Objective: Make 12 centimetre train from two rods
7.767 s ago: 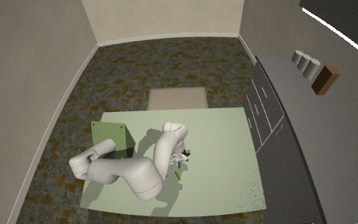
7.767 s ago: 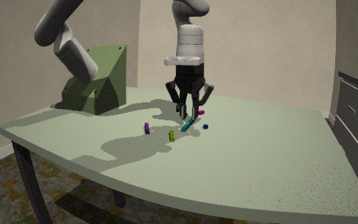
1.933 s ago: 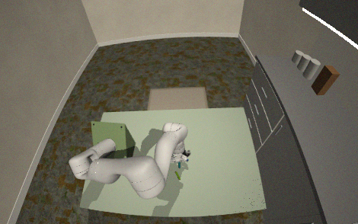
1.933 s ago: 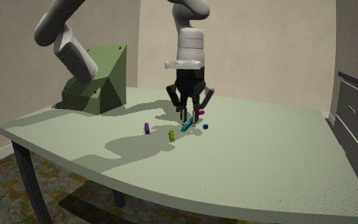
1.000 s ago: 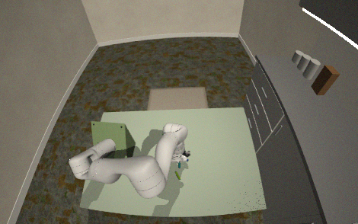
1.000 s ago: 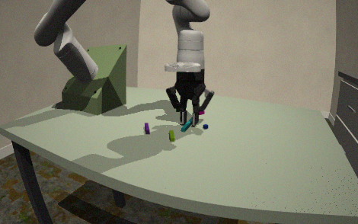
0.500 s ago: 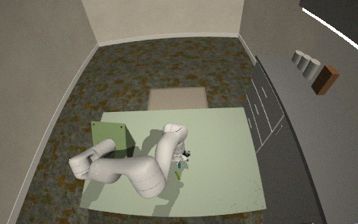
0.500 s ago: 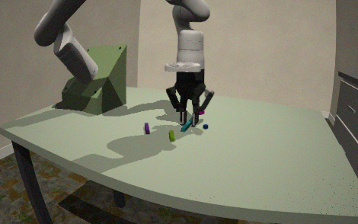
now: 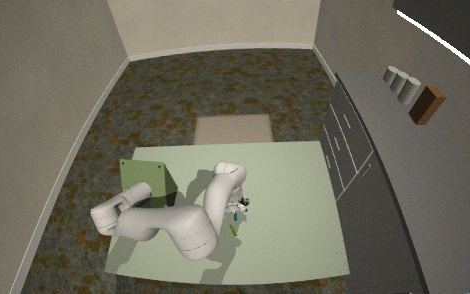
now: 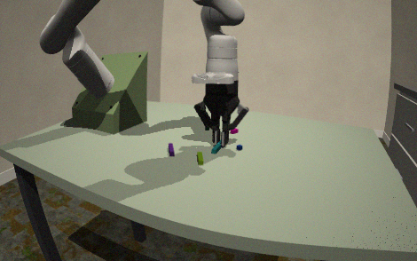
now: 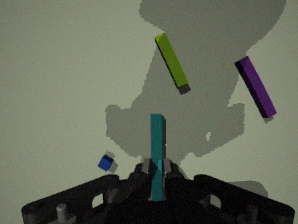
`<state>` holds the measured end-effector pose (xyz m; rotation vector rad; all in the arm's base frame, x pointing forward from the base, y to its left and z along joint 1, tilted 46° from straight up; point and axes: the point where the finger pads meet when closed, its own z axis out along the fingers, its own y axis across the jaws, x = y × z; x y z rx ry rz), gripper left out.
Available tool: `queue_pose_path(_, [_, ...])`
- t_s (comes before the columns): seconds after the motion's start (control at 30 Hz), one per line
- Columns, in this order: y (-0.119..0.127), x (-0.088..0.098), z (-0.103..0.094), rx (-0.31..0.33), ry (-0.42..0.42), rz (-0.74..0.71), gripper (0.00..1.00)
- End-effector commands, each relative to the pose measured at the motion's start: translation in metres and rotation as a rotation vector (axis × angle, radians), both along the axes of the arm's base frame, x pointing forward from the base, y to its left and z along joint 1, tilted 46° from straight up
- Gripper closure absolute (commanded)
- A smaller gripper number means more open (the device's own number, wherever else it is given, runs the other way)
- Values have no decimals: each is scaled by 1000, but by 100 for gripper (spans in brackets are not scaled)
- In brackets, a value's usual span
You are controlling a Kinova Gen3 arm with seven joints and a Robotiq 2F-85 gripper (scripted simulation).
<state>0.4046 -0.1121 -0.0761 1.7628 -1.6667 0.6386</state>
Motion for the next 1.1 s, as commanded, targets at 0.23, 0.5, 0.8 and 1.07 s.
queue_pose_path(0.23, [-1,-1,-2,1,-4,-3,95])
queue_pose_path(0.5, [-1,-1,-2,1,-4,-3,95])
queue_pose_path(0.8, [0,0,-1,2,-4,-3,95])
queue_pose_path(1.07, [25,3,24,6,1,-1,95])
